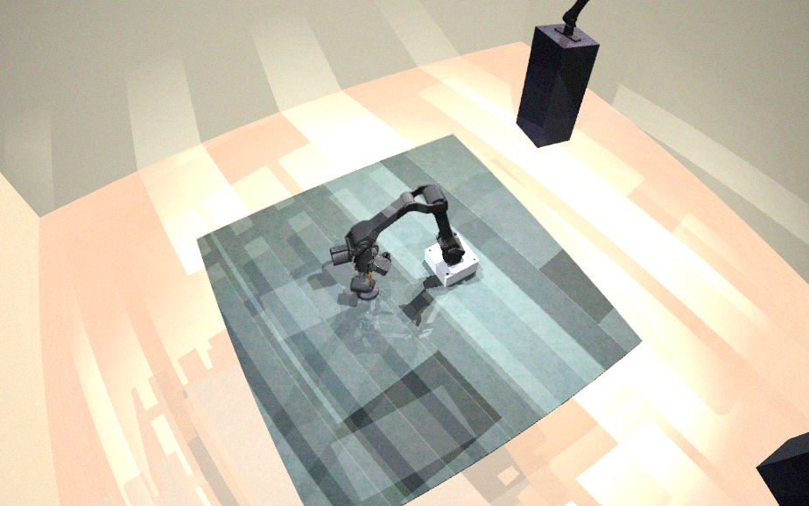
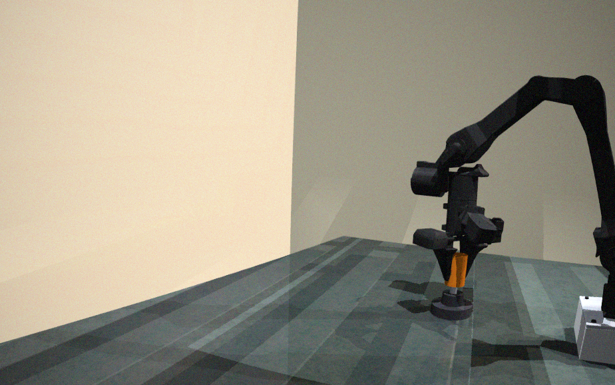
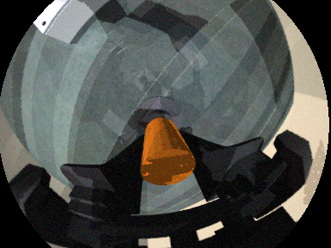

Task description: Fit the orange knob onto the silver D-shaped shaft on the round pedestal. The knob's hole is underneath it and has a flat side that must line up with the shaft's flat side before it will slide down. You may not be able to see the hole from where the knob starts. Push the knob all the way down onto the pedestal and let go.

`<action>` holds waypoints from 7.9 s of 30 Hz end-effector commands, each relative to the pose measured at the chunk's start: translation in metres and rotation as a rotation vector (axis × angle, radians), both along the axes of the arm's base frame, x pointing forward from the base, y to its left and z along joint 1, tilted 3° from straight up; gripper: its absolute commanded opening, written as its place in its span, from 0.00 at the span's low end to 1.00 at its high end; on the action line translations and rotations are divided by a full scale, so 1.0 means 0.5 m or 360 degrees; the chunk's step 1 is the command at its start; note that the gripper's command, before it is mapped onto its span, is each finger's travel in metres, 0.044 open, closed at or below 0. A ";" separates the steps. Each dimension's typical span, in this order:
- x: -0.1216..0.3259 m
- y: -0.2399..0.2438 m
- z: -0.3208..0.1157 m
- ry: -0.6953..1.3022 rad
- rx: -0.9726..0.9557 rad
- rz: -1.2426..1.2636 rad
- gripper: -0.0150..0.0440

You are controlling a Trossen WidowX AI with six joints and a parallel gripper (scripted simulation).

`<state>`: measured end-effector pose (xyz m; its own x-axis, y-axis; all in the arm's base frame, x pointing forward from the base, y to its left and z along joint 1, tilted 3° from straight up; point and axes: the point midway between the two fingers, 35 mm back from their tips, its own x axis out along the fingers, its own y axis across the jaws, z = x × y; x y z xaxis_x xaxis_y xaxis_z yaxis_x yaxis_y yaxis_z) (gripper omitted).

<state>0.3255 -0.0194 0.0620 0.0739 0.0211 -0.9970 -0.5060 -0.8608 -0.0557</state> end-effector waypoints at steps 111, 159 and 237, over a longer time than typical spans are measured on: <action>0.003 0.000 0.006 0.0079 0.0281 -0.3761 0.25; 0.000 -0.001 0.000 0.0098 0.0346 -0.4644 0.25; 0.000 -0.001 0.000 0.0113 0.0396 -0.5309 0.25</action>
<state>0.3253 -0.0196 0.0630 0.0735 0.0221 -0.9970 0.6606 0.7479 0.0653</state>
